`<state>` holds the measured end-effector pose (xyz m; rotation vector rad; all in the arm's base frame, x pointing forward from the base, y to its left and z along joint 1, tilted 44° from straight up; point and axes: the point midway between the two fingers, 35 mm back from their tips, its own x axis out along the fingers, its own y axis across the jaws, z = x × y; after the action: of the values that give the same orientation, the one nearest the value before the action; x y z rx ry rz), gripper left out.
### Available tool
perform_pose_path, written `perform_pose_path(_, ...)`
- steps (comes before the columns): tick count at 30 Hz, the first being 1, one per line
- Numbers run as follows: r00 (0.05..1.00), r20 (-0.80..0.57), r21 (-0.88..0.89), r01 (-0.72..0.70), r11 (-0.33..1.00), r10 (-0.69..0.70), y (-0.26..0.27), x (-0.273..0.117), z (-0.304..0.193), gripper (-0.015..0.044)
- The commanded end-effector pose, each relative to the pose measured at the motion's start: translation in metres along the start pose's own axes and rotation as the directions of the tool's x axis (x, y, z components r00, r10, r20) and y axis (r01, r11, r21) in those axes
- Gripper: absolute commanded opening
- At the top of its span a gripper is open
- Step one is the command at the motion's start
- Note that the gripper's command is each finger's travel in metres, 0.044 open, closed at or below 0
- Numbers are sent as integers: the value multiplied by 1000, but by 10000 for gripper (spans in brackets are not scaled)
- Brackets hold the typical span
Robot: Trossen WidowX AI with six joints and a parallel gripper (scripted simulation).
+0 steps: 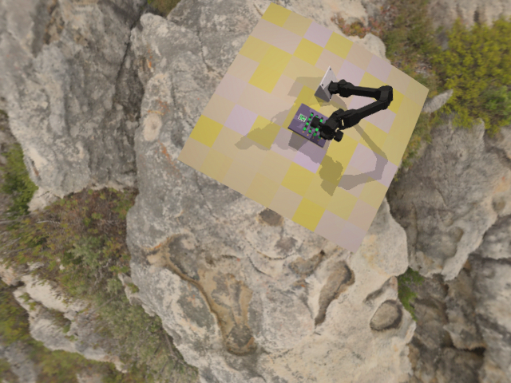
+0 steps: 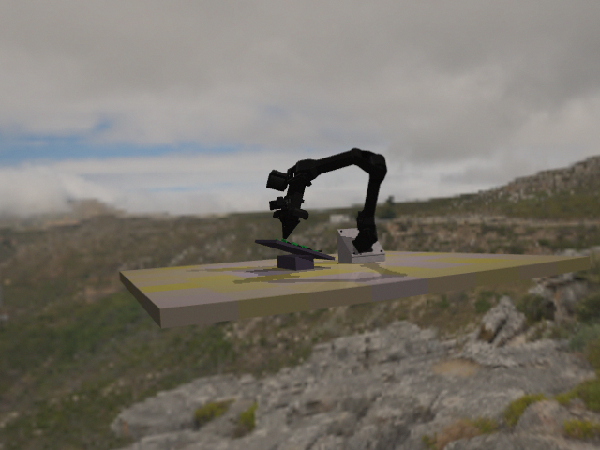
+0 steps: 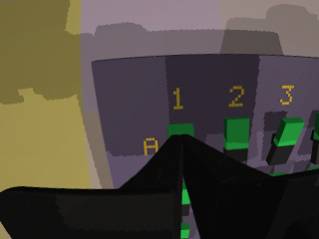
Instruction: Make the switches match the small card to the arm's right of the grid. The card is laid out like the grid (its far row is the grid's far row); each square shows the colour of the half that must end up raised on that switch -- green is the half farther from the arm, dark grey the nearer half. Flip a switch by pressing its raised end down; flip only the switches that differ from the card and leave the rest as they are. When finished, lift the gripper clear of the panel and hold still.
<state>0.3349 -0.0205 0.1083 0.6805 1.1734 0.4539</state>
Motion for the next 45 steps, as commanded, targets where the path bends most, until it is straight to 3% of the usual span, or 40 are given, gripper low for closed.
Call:
perform_pose_path(1,1000,-2,5,4,1000,-4,-1,1,0,0)
perform_pose_path(45,1000,-2,5,3,1000,-3,-1,6,0,0)
